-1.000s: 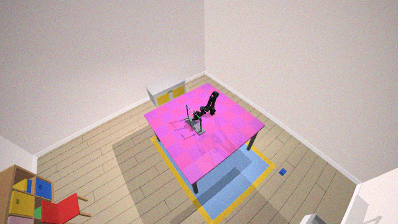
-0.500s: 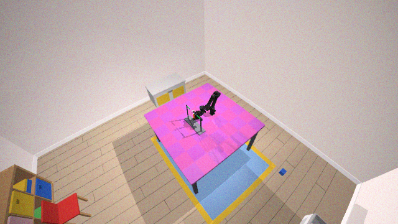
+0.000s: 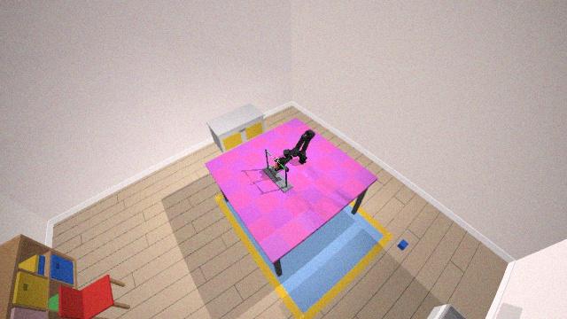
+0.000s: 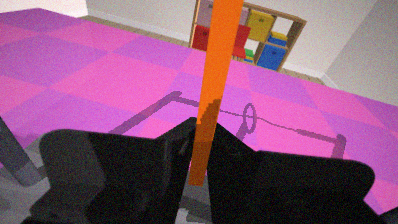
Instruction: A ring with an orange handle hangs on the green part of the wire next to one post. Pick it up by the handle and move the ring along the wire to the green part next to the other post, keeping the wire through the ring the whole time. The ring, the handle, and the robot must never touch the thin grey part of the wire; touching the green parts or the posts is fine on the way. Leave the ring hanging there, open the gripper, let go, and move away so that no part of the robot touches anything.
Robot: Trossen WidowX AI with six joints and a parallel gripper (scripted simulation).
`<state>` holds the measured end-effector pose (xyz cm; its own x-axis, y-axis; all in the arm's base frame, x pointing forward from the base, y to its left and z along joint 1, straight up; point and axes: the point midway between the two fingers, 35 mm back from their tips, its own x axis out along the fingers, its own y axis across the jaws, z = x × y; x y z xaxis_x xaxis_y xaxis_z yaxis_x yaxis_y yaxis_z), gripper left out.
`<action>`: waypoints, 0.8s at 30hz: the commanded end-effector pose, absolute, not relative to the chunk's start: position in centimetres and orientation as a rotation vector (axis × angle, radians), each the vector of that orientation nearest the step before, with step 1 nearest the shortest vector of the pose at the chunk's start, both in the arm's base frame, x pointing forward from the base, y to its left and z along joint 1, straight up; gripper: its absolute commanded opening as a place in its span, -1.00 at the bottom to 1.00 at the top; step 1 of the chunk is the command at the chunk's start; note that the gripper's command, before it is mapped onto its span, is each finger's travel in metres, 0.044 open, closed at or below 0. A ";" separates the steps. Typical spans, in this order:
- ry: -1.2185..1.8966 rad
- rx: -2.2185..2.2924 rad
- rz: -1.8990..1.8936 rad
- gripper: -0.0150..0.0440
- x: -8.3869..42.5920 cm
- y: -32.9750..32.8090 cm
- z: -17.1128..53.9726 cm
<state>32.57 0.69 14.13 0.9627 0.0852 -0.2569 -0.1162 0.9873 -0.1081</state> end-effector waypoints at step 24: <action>0.251 -0.049 0.072 -1.00 32.3 4.3 13.9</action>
<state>32.30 3.76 13.89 0.9646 0.0731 -0.2535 -0.0911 0.9940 -0.0600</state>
